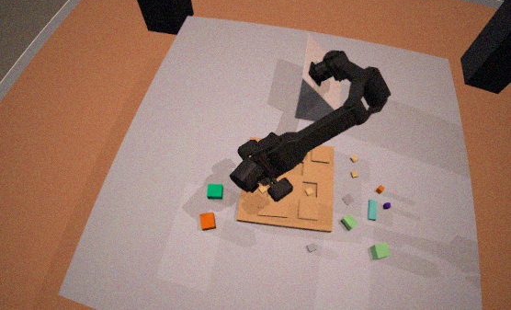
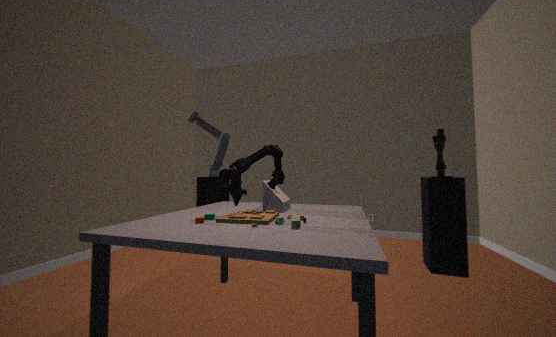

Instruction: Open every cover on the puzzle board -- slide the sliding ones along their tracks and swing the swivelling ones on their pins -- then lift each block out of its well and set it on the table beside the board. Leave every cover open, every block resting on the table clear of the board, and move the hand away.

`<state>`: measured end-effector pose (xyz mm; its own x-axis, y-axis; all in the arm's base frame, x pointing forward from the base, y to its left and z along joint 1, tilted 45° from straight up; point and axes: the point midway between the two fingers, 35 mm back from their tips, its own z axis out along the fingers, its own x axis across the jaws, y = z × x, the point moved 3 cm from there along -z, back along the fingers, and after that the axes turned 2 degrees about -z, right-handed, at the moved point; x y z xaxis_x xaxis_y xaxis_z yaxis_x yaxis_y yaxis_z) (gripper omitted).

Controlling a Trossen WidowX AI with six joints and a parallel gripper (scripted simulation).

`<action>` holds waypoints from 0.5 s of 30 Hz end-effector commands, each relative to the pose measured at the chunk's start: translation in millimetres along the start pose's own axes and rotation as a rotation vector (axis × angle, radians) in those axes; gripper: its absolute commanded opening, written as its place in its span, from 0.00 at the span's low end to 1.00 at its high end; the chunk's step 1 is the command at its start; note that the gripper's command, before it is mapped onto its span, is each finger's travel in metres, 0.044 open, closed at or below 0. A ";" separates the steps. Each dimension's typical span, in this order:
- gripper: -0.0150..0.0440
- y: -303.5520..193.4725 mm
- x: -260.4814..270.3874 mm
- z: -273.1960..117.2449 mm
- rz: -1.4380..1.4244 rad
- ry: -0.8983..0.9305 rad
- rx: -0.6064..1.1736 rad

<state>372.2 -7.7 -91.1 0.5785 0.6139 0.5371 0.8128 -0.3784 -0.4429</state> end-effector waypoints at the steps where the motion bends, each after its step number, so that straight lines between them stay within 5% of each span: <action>1: 0.25 4.2 2.3 2.3 0.001 0.008 -0.006; 15: 0.25 4.0 3.7 48.4 0.002 0.010 -0.004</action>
<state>376.1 24.6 -123.4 0.5726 0.6147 0.5424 0.8175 -0.3787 -0.4339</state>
